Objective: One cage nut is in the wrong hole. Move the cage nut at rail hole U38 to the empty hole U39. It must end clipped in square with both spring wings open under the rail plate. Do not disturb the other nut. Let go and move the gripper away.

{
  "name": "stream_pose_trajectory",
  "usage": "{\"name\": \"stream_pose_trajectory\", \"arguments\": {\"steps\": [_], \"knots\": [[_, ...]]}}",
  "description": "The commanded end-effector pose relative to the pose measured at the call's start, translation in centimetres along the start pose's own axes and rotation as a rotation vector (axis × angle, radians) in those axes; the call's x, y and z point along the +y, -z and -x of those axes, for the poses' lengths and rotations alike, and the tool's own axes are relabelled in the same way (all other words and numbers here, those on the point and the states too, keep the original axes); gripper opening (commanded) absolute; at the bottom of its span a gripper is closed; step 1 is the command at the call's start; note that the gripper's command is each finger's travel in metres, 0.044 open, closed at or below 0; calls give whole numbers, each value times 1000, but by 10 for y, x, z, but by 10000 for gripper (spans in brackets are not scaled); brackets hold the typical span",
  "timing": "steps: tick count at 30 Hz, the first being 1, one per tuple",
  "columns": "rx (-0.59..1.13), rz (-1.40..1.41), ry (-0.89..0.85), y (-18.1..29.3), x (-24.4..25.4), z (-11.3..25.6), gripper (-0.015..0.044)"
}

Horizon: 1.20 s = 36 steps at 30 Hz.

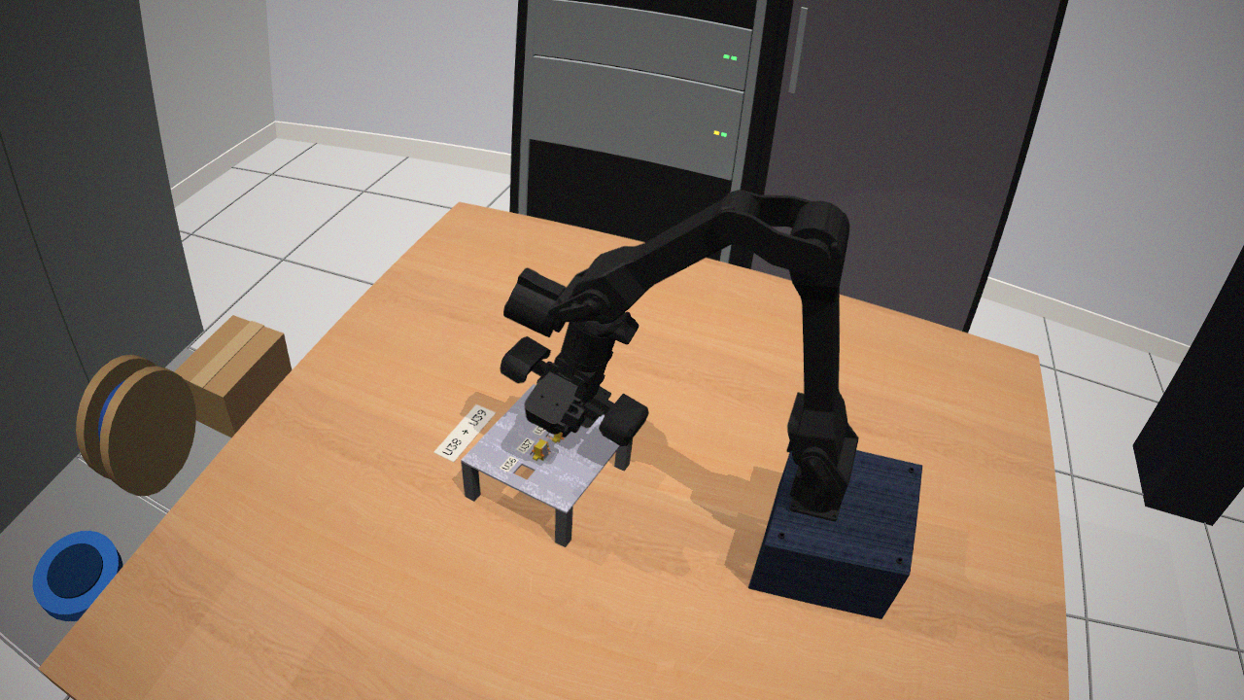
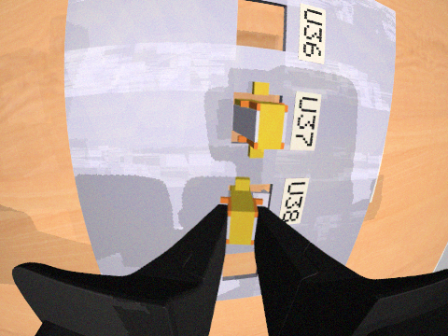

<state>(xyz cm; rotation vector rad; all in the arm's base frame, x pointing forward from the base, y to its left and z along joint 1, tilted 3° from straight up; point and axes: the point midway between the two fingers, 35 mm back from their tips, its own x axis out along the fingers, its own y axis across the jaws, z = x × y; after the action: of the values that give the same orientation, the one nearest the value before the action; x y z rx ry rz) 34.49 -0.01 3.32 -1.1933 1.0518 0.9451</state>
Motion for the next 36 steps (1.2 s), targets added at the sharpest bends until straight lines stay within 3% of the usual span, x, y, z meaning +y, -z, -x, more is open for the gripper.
{"name": "stream_pose_trajectory", "arguments": {"steps": [1, 36], "knots": [[3, -4, 14, 0, 0, 2, 35], [3, -3, 63, 0, 1, 2, 35]]}}
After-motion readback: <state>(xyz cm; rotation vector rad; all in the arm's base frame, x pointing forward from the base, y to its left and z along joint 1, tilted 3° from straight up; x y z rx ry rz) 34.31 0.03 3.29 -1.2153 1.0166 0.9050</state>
